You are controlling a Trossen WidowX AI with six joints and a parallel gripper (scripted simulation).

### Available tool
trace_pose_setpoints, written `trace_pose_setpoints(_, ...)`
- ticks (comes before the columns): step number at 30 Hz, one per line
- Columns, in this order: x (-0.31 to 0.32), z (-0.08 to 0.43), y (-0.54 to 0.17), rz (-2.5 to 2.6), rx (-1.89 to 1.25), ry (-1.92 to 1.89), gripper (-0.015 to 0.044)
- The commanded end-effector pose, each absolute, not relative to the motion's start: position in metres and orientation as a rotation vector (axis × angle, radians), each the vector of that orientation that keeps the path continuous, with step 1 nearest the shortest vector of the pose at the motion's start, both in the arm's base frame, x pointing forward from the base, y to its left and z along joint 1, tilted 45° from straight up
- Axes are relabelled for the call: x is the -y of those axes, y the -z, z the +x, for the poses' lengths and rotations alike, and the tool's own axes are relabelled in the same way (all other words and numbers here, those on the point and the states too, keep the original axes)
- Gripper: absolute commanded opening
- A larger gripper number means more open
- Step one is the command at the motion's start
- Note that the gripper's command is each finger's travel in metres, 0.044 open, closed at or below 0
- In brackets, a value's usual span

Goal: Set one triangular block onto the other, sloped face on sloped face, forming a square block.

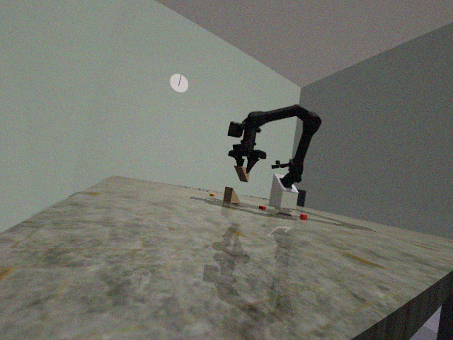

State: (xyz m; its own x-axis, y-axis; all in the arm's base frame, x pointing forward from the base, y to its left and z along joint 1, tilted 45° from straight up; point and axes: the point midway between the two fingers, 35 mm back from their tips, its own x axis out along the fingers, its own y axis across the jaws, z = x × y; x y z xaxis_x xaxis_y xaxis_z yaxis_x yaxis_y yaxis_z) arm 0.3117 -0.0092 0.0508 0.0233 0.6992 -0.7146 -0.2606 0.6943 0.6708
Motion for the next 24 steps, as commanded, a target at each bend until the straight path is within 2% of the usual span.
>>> trace_pose_setpoints(1, -0.004, 0.316, -0.038, 0.419, -1.369, -0.779, 0.0)
trace_pose_setpoints(24, -0.048, 0.331, -0.003, 0.423, -1.366, -0.785, 0.0)
